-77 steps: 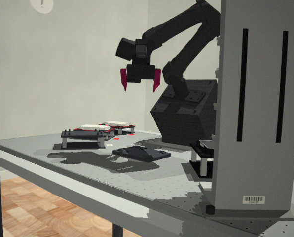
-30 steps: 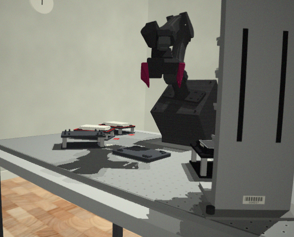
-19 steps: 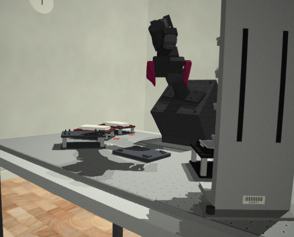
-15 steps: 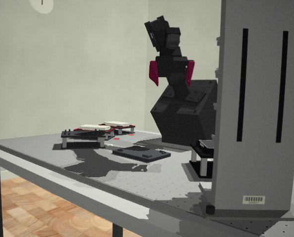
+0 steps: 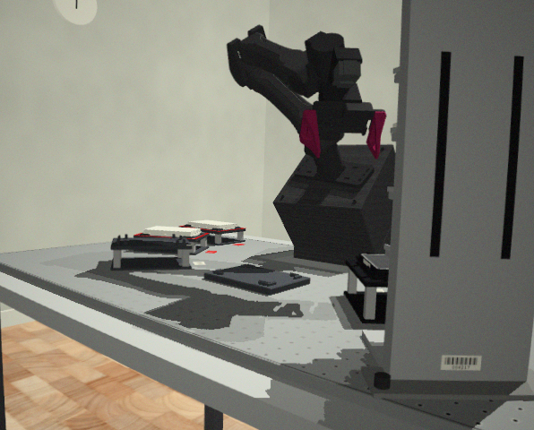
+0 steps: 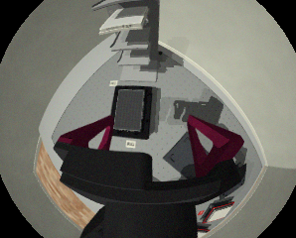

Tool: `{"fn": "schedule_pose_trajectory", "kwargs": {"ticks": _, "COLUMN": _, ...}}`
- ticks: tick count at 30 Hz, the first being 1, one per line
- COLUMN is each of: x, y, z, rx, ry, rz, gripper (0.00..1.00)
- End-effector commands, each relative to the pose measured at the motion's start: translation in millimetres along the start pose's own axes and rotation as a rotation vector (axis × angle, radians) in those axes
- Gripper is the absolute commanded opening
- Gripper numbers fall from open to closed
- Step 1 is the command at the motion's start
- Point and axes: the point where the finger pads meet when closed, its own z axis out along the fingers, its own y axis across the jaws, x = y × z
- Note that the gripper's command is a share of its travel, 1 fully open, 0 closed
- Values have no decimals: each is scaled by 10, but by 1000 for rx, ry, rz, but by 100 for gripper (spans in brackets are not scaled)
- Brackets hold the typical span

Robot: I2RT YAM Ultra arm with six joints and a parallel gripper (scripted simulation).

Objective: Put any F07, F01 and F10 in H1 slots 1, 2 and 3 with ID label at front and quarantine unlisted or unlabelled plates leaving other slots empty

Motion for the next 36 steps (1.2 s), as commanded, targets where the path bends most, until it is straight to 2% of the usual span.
{"fn": "schedule_pose_trajectory", "kwargs": {"ticks": 1, "x": -125, "y": -29, "z": 23, "rx": 73, "ry": -23, "rz": 45, "gripper": 100}}
{"fn": "schedule_pose_trajectory", "kwargs": {"ticks": 4, "x": -125, "y": -29, "z": 24, "rx": 73, "ry": -23, "rz": 45, "gripper": 100}}
{"fn": "schedule_pose_trajectory", "kwargs": {"ticks": 10, "x": -167, "y": 163, "z": 71, "rx": 72, "ry": -22, "rz": 46, "gripper": 100}}
{"fn": "schedule_pose_trajectory", "kwargs": {"ticks": 12, "x": -167, "y": 163, "z": 71, "rx": 72, "ry": -22, "rz": 46, "gripper": 100}}
{"fn": "schedule_pose_trajectory", "kwargs": {"ticks": 27, "x": -274, "y": 641, "z": 190, "rx": 71, "ry": -22, "rz": 46, "gripper": 100}}
{"fn": "schedule_pose_trajectory", "kwargs": {"ticks": 31, "x": -282, "y": 677, "z": 198, "rx": 71, "ry": -22, "rz": 46, "gripper": 100}}
{"fn": "schedule_pose_trajectory", "kwargs": {"ticks": 36, "x": -167, "y": 673, "z": 318, "rx": 71, "ry": -22, "rz": 46, "gripper": 100}}
